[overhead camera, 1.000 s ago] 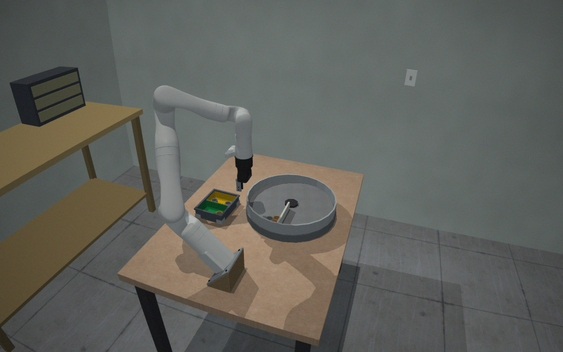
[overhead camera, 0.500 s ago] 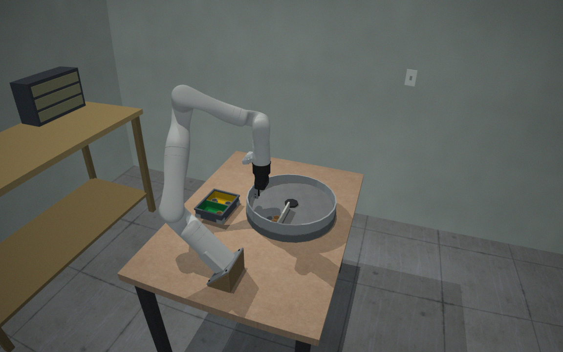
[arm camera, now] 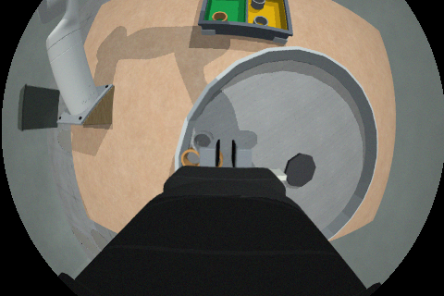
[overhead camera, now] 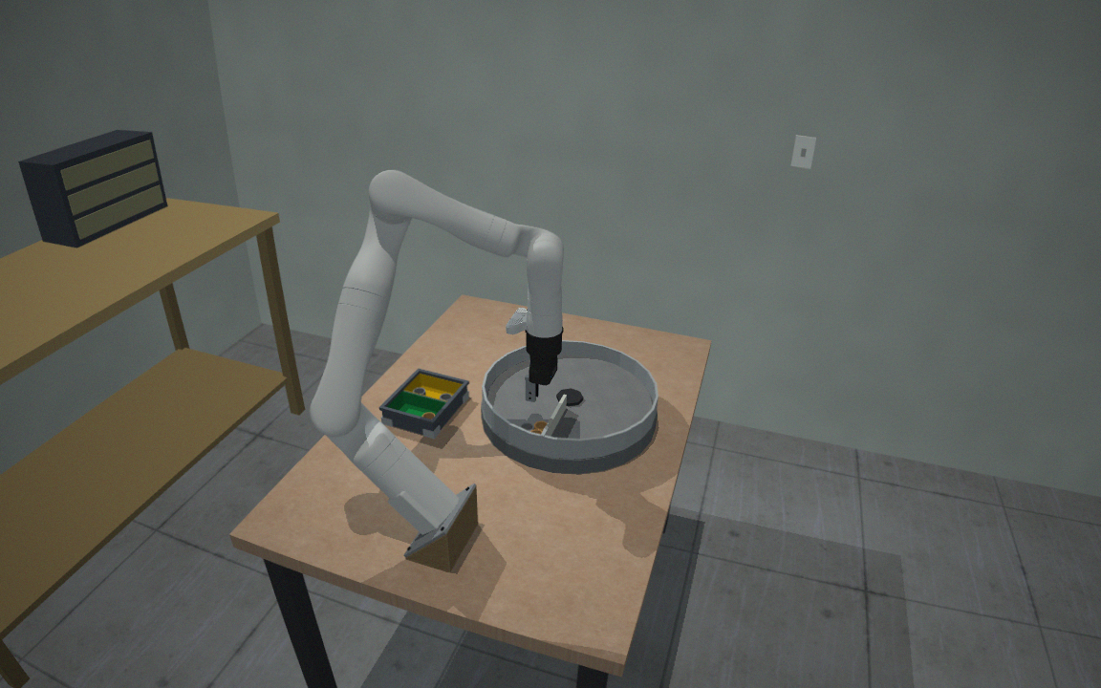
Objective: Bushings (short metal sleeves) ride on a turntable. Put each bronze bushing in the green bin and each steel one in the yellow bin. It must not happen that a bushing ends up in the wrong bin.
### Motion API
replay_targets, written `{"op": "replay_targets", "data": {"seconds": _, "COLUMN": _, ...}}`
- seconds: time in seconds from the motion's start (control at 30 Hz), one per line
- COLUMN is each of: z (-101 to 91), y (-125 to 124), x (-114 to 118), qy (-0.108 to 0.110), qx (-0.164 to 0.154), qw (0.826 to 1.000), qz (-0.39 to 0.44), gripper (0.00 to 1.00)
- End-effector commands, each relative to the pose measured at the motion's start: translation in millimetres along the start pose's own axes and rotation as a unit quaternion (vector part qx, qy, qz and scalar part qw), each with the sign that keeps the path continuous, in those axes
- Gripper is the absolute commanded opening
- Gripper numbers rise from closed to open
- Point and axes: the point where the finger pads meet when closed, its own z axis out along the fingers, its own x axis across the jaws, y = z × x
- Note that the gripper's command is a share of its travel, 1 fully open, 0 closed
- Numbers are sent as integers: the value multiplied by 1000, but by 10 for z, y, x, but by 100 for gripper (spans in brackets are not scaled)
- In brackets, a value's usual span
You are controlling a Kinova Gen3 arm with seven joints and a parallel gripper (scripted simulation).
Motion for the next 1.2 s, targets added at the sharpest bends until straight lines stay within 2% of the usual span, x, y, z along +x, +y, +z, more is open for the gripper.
{"op": "replay_targets", "data": {"seconds": 0.0, "z": 46, "y": 295, "x": -87, "qy": 0, "qx": 4, "qw": 1000, "qz": 11, "gripper": 40}}
{"op": "replay_targets", "data": {"seconds": 0.33, "z": 46, "y": 295, "x": -87, "qy": 0, "qx": 4, "qw": 1000, "qz": 11, "gripper": 40}}
{"op": "replay_targets", "data": {"seconds": 0.57, "z": 187, "y": 291, "x": -84, "qy": 1, "qx": 4, "qw": 1000, "qz": 10, "gripper": 40}}
{"op": "replay_targets", "data": {"seconds": 0.67, "z": 187, "y": 291, "x": -84, "qy": 1, "qx": 4, "qw": 1000, "qz": 10, "gripper": 40}}
{"op": "replay_targets", "data": {"seconds": 0.83, "z": 335, "y": 292, "x": -86, "qy": 0, "qx": 4, "qw": 1000, "qz": 11, "gripper": 40}}
{"op": "replay_targets", "data": {"seconds": 1.03, "z": 365, "y": 292, "x": -86, "qy": 0, "qx": 4, "qw": 1000, "qz": 11, "gripper": 40}}
{"op": "replay_targets", "data": {"seconds": 1.17, "z": 484, "y": 293, "x": -88, "qy": 0, "qx": 4, "qw": 1000, "qz": 11, "gripper": 40}}
